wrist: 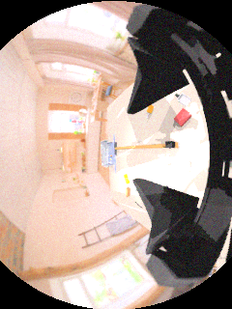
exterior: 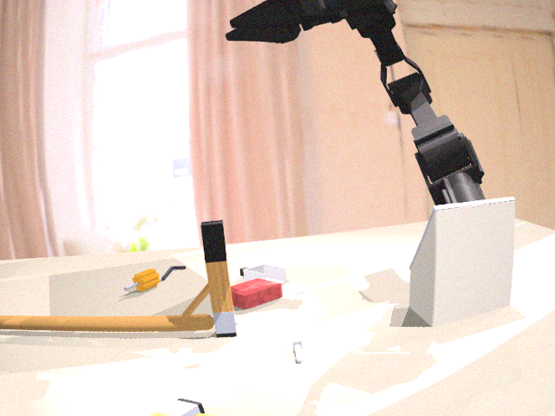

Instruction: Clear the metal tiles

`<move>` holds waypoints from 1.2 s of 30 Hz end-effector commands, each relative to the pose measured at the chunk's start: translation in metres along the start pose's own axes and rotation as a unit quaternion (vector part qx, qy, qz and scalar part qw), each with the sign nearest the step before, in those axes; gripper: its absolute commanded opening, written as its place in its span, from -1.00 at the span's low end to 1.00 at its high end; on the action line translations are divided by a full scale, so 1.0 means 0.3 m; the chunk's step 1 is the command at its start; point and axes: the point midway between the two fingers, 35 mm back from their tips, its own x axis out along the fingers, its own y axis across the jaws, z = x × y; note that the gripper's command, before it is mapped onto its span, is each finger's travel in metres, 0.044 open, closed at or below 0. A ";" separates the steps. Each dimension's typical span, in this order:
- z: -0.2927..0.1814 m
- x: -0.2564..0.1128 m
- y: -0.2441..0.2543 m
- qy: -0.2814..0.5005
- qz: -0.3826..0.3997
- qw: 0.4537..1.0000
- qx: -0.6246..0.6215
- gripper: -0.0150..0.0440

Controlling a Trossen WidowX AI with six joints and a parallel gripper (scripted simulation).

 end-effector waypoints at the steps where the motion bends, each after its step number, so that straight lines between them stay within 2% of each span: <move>1: -0.043 0.043 0.010 0.023 -0.001 1.000 -0.004 1.00; 20: -0.265 0.205 0.009 0.133 -0.009 0.991 -0.010 1.00; 36: -0.485 0.293 -0.007 0.234 -0.011 0.972 0.000 1.00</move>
